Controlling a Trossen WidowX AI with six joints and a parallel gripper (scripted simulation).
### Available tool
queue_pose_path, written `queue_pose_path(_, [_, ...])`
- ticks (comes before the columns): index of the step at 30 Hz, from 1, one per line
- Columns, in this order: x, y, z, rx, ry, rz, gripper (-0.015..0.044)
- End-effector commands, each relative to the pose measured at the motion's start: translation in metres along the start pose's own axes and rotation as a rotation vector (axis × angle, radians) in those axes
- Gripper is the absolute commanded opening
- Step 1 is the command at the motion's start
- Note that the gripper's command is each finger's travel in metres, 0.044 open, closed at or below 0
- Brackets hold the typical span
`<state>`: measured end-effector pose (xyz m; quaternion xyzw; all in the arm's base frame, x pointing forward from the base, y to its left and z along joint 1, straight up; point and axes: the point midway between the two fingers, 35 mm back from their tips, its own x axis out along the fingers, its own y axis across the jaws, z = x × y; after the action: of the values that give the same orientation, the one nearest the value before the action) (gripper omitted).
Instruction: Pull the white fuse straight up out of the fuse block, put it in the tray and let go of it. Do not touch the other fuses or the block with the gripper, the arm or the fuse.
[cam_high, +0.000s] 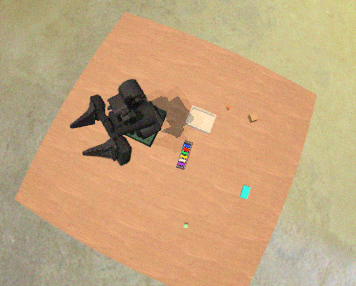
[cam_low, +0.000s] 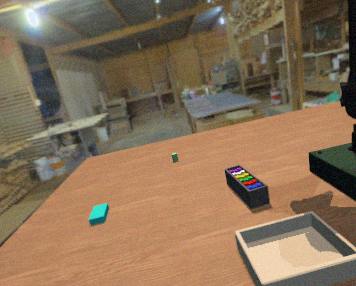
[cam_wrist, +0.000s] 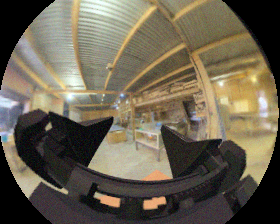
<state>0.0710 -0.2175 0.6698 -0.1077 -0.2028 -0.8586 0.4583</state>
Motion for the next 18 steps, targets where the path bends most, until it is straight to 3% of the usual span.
queue_pose_path(1, [0.0,0.002,0.0,-0.005,-0.003,0.005,0.0374])
queue_pose_path(13, [-0.058,0.128,-0.048,-0.309,-0.138,0.432,0.0067])
queue_pose_path(18, [-0.102,0.176,-0.09,-0.428,-0.159,0.666,0.0067])
